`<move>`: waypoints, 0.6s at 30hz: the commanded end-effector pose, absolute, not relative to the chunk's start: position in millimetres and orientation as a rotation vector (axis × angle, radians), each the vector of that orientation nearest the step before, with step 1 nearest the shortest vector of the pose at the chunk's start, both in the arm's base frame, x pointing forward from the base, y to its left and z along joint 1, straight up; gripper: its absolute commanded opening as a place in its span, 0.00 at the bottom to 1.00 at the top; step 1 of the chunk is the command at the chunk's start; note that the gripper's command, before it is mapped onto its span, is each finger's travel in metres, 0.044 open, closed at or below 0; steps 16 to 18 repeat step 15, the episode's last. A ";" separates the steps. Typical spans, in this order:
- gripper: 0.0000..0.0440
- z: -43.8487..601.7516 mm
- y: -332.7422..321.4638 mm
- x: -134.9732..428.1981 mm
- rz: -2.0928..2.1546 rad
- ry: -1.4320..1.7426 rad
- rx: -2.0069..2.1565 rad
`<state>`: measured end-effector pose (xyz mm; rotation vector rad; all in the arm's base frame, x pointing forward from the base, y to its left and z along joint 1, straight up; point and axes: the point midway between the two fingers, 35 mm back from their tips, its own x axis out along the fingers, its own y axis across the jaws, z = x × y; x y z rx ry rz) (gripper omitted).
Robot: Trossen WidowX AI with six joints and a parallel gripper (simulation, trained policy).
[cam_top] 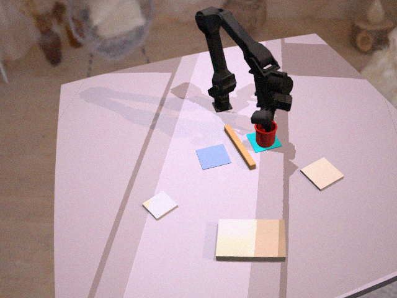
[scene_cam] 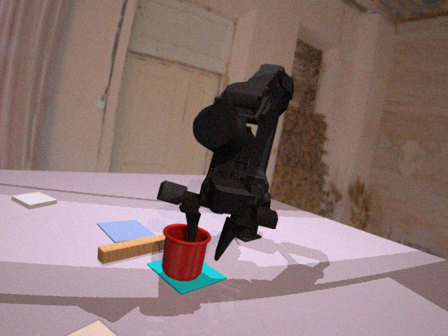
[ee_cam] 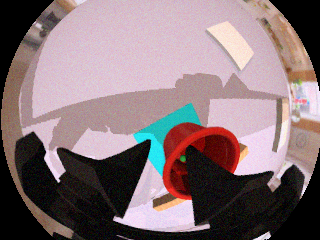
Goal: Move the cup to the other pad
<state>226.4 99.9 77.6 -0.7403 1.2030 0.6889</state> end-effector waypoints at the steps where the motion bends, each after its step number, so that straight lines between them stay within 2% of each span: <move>1: 0.47 82.2 100.5 223.0 0.702 1.172 -0.728; 15: 0.68 109.0 100.2 219.5 0.698 1.073 -0.693; 18: 0.68 109.0 100.2 219.5 0.698 1.073 -0.693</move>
